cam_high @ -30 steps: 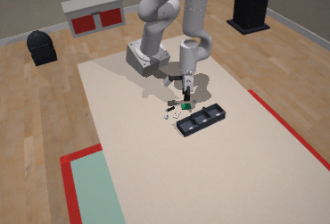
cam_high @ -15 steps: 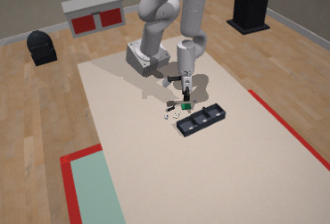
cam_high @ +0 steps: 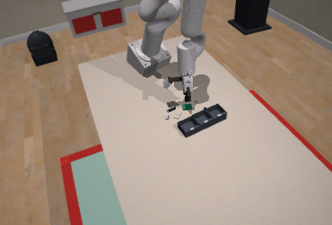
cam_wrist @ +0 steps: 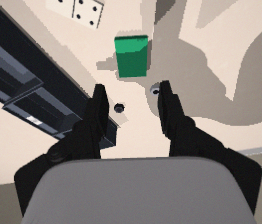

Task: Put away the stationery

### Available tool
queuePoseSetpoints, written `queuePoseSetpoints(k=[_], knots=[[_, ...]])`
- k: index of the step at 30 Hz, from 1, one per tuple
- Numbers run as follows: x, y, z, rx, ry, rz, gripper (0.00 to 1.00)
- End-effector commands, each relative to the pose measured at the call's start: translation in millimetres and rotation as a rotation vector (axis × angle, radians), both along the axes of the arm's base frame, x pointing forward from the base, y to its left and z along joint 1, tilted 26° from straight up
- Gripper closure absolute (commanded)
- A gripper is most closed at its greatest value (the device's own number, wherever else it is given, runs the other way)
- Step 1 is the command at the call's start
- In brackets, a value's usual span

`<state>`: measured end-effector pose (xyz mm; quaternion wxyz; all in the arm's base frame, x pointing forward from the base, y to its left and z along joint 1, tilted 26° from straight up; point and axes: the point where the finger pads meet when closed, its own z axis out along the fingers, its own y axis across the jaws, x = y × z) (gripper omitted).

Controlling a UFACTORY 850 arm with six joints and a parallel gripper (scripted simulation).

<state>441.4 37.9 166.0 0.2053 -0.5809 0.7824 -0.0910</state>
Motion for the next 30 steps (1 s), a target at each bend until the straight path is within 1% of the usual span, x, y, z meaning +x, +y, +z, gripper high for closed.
queuePoseSetpoints(k=[1,7,21,30], knots=[[0.4,0.0,0.4,0.0,-0.001,0.0,0.44],[0.4,0.0,0.4,0.0,-0.001,0.0,0.44],[24.3,5.8,-49.8,0.001,-0.001,0.0,0.44],[27.5,6.4,-56.4,0.001,0.0,0.0,0.44]])
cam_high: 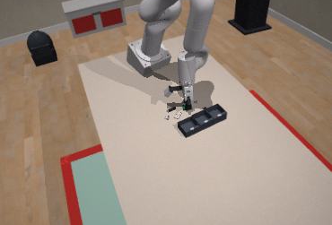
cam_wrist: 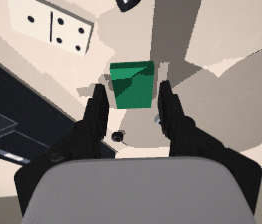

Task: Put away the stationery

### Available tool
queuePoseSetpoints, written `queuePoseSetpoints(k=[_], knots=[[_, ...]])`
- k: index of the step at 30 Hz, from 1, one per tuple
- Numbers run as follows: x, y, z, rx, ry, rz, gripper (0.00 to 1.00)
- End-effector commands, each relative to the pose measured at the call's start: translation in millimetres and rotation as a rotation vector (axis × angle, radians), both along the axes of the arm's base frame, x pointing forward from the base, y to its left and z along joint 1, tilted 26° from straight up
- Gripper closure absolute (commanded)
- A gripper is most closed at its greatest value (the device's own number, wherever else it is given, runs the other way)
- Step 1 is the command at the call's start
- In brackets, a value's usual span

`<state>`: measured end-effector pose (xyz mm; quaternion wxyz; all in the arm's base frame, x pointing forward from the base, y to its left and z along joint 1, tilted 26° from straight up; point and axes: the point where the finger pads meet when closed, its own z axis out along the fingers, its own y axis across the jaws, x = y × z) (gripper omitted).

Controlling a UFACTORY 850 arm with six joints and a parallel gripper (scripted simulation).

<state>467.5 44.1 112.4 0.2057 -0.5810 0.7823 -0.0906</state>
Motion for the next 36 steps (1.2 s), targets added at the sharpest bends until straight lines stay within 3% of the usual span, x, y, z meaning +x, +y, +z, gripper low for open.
queuePoseSetpoints(k=[1,18,19,36], knots=[[1.9,0.4,-4.0,0.0,0.0,0.0,0.44],[4.0,0.7,-8.9,0.0,0.0,0.0,0.44],[4.0,0.7,-8.9,0.0,0.0,0.0,1.0],[3.9,0.7,-8.8,0.0,0.0,0.0,1.0]])
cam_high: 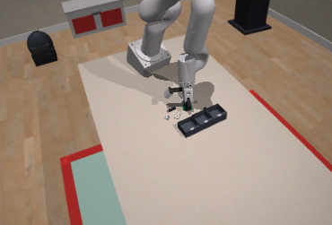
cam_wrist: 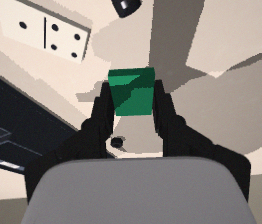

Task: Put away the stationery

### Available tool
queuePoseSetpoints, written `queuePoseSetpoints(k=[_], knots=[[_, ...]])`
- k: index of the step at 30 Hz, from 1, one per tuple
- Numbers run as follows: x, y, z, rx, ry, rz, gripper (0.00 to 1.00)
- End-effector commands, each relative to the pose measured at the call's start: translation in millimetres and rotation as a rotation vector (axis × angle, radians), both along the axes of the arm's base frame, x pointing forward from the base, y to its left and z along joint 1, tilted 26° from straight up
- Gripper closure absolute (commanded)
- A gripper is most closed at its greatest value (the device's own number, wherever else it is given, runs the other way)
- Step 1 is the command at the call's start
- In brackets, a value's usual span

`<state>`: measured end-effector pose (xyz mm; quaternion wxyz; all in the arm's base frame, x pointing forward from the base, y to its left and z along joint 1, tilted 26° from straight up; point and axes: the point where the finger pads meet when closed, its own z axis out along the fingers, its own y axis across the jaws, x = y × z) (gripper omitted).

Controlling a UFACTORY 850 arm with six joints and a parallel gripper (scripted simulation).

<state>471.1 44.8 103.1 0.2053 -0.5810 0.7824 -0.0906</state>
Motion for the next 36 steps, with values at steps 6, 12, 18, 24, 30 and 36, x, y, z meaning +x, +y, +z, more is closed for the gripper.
queuePoseSetpoints(k=[6,12,18,24,30,36], knots=[[0.3,0.0,0.4,0.0,-0.001,0.0,1.0],[0.3,0.0,0.4,0.0,-0.001,0.0,1.0],[-5.4,-1.2,12.2,0.0,-0.001,0.0,1.0],[-12.5,-2.9,27.3,0.0,-0.001,0.0,1.0],[-19.6,-4.5,42.3,0.0,-0.001,0.0,1.0],[-25.2,-5.8,54.2,0.0,-0.001,0.0,1.0]])
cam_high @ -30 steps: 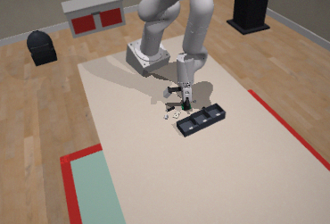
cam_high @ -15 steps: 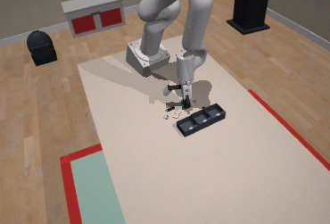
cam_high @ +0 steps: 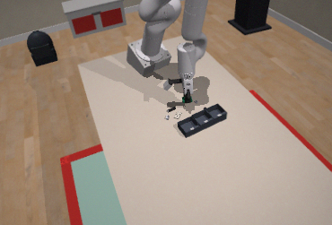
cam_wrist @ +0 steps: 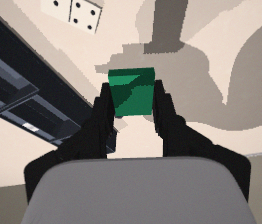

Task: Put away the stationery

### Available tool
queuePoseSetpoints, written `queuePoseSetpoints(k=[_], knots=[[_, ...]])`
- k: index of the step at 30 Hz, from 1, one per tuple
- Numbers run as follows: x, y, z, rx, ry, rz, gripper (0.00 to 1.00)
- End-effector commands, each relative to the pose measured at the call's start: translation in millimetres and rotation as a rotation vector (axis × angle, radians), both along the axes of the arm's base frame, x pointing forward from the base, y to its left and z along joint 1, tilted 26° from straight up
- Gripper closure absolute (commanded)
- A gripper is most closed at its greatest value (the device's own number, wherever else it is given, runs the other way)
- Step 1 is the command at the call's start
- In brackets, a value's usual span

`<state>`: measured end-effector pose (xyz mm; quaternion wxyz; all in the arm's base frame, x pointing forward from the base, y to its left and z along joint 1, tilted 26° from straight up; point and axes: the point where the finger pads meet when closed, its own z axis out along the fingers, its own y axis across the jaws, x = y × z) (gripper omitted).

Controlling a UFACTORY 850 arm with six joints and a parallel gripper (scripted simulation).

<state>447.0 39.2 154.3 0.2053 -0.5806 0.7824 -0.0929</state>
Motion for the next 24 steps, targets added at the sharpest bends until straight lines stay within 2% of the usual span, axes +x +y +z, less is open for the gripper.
queuePoseSetpoints(k=[1,17,21,24], knots=[[-1.2,-0.1,3.1,0.003,0.002,0.001,1.0],[-4.1,-0.8,8.9,0.003,0.002,0.001,1.0],[16.0,-10.9,17.3,0.003,0.001,0.001,1.0],[21.0,-13.4,19.4,0.003,0.001,0.001,1.0]])
